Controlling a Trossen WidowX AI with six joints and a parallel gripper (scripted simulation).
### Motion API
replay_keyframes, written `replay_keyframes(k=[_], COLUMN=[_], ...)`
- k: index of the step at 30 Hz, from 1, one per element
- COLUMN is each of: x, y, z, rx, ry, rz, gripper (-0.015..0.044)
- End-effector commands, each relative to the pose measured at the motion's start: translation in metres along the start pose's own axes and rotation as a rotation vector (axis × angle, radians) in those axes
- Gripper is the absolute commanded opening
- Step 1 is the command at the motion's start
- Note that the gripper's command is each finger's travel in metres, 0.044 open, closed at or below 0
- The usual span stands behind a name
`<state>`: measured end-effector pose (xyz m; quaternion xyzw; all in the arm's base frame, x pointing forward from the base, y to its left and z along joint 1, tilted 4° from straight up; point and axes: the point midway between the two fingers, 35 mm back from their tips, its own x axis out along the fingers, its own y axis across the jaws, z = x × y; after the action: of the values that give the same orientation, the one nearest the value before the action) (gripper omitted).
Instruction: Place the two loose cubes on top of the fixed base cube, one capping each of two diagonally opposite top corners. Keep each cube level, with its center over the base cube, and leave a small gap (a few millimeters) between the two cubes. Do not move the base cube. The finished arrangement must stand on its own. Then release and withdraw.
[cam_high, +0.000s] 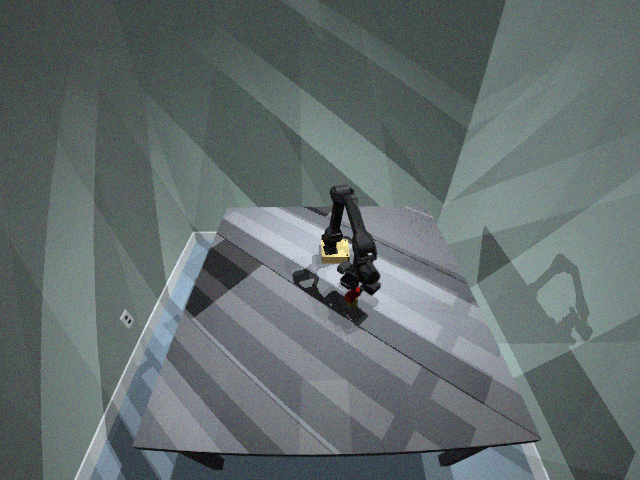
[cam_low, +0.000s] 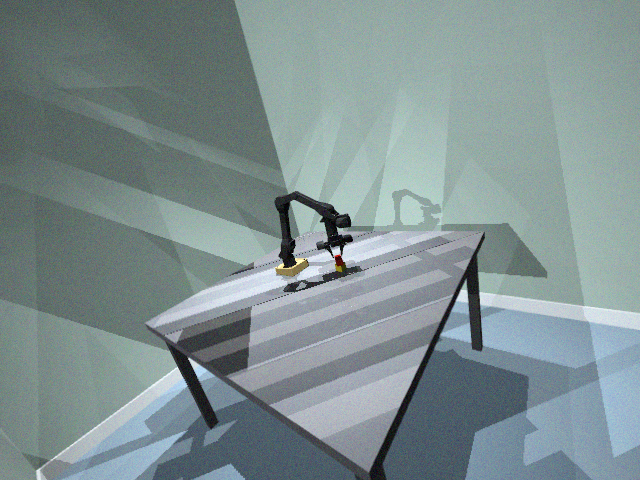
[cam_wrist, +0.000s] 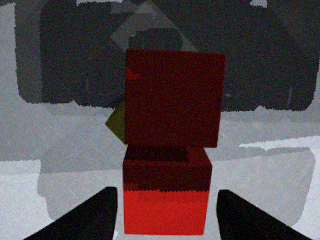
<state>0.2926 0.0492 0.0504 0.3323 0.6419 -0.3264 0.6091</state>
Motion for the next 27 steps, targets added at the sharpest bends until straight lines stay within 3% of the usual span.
replay_keyframes(k=[1,27], x=[-0.008,-0.042], y=[0.001,0.001], z=[0.001,0.001], rx=[-0.001,-0.001], ry=[-0.003,-0.003], rz=[0.007,0.007], gripper=[0.0205,0.0205])
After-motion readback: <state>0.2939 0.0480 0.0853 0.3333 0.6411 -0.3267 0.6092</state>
